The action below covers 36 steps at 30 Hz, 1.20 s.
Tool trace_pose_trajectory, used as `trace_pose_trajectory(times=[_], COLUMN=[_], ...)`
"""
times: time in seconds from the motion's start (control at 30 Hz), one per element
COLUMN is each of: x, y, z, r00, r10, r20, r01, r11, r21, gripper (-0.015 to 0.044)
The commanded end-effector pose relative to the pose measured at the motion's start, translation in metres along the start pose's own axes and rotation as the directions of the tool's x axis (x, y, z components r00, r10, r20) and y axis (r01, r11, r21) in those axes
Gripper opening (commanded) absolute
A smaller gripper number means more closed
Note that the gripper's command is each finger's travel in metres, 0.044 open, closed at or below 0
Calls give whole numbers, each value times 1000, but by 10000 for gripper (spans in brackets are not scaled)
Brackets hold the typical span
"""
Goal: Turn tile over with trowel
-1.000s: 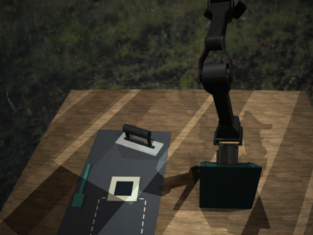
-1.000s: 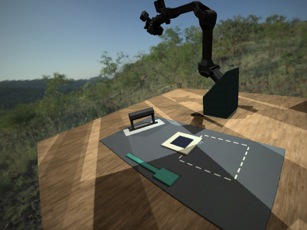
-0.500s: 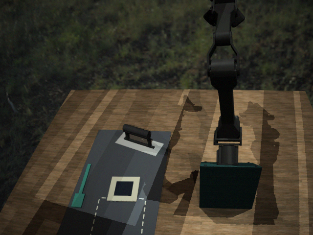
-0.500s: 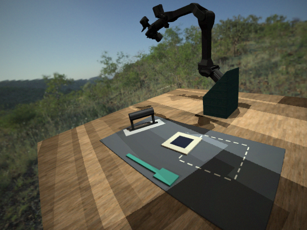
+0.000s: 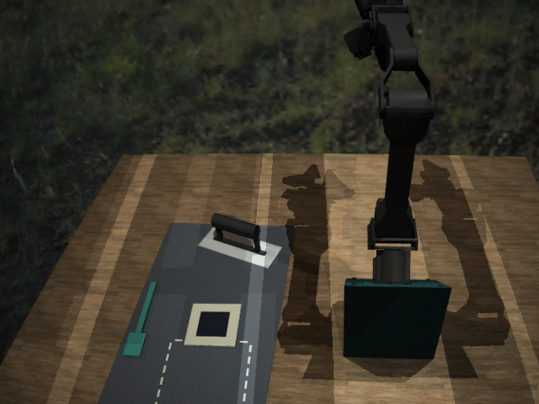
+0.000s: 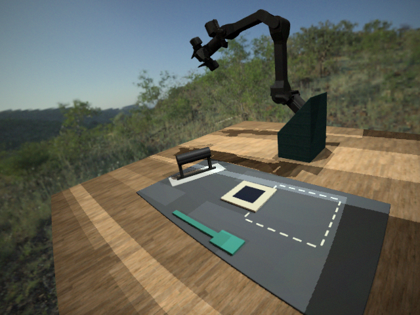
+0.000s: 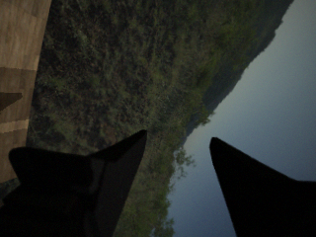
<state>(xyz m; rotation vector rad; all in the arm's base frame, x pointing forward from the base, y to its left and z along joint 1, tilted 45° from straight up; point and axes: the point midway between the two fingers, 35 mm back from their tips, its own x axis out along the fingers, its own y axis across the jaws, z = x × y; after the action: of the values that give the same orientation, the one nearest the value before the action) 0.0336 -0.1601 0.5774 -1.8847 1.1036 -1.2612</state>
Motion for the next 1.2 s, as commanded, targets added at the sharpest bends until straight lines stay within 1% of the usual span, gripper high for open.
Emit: trace_pose_trajectory(times=[0.0, 0.2, 0.4, 0.57, 0.77, 0.97, 1.17], x=[19, 42, 60, 68, 74, 78, 73], y=[22, 49, 76, 91, 105, 130, 154], z=[13, 37, 68, 102, 126, 173, 228], r00=[996, 978, 943, 906, 869, 790, 689], r10=[73, 169, 264, 303, 357, 448, 544], r20=[49, 122, 200, 297, 343, 418, 480], r01=[-79, -196, -324, -402, -482, -610, -724], r11=[990, 943, 863, 835, 771, 640, 486], r21=[119, 269, 388, 375, 417, 467, 489], gripper=[270, 270, 270, 270, 270, 270, 270])
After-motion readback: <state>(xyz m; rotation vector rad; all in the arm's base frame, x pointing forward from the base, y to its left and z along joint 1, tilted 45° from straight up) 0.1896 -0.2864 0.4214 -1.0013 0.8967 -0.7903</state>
